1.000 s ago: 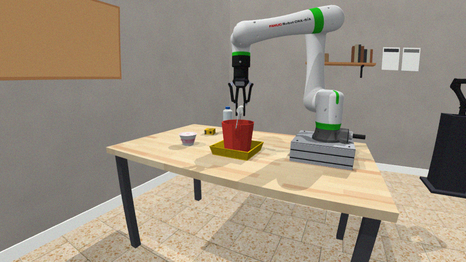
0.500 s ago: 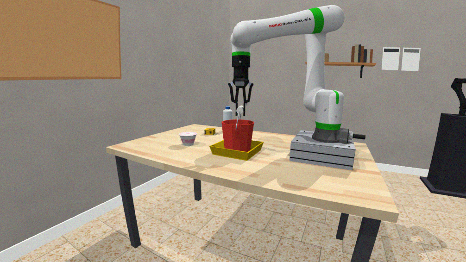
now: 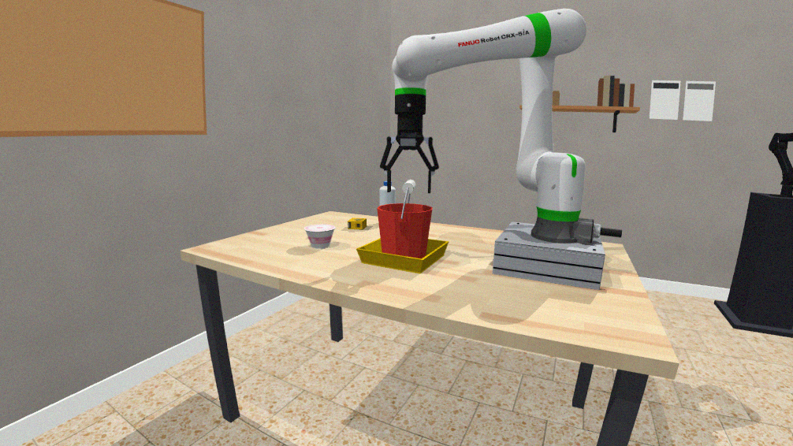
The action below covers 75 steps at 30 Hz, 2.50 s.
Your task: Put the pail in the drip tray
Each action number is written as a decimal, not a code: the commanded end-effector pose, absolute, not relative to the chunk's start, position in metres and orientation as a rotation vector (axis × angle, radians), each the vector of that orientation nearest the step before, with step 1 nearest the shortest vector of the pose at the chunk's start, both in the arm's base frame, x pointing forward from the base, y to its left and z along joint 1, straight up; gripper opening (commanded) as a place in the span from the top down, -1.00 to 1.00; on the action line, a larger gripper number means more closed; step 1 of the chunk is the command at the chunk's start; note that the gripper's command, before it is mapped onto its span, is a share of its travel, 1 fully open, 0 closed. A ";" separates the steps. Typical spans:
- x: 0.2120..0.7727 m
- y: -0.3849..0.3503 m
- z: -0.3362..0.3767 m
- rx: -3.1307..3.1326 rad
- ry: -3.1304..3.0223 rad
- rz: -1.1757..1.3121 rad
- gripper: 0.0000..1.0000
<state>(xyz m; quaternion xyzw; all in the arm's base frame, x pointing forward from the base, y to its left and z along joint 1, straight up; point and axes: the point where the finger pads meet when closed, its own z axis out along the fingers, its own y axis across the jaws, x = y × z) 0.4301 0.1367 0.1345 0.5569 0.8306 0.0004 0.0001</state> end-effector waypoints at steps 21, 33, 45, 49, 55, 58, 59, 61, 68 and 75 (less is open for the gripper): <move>0.431 0.137 0.135 1.748 2.608 0.003 -1.00; 0.431 0.137 0.138 1.748 2.608 0.003 -1.00; 0.431 0.137 0.153 1.748 2.608 0.003 -1.00; 0.431 0.137 0.162 1.749 2.608 0.003 -1.00; 0.431 0.137 0.172 1.749 2.608 0.003 -1.00; 0.431 0.137 0.180 1.749 2.608 0.003 -1.00; 0.431 0.137 0.182 1.749 2.608 0.003 -1.00; 0.431 0.137 0.187 1.749 2.608 0.003 -1.00; 0.431 0.137 0.202 1.749 2.608 0.003 -1.00; 0.431 0.137 0.209 1.749 2.608 0.003 -1.00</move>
